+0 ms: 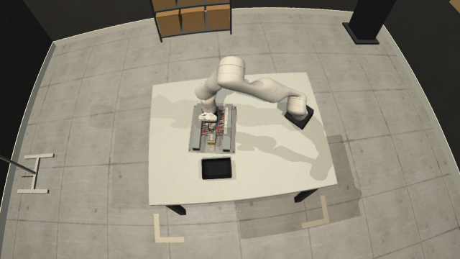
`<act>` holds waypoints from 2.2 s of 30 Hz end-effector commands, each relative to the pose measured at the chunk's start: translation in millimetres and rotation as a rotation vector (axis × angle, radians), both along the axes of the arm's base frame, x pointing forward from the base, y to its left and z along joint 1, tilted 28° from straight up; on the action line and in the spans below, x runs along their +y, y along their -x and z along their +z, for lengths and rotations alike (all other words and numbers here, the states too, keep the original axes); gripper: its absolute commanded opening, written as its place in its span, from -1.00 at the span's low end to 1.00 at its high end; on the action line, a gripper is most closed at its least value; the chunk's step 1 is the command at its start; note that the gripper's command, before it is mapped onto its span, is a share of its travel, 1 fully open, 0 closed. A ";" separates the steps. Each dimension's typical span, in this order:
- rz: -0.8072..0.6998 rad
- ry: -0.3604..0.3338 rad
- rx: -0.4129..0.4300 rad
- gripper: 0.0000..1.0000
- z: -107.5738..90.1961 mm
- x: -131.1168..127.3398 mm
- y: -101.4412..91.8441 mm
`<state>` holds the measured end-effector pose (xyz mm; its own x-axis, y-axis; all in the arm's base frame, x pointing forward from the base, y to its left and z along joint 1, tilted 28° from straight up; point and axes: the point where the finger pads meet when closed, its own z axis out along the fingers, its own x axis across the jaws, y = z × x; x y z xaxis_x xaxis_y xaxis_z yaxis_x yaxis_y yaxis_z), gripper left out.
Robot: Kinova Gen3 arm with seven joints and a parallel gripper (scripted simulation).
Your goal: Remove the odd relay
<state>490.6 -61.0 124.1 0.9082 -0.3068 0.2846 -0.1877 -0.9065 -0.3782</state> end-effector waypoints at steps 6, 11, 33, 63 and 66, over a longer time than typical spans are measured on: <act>-0.001 0.001 -0.001 -1.00 11.5 -4.1 4.5; -0.001 0.001 -0.001 -1.00 19.5 -6.7 8.1; -0.001 0.001 -0.001 -1.00 42.7 -14.1 18.5; -0.001 0.001 -0.001 -1.00 46.0 -15.2 20.0; -0.001 0.001 -0.001 -1.00 46.0 -15.2 20.0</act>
<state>470.4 -75.7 169.4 0.9082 -0.3068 0.2846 -0.1877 -0.9065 -0.3782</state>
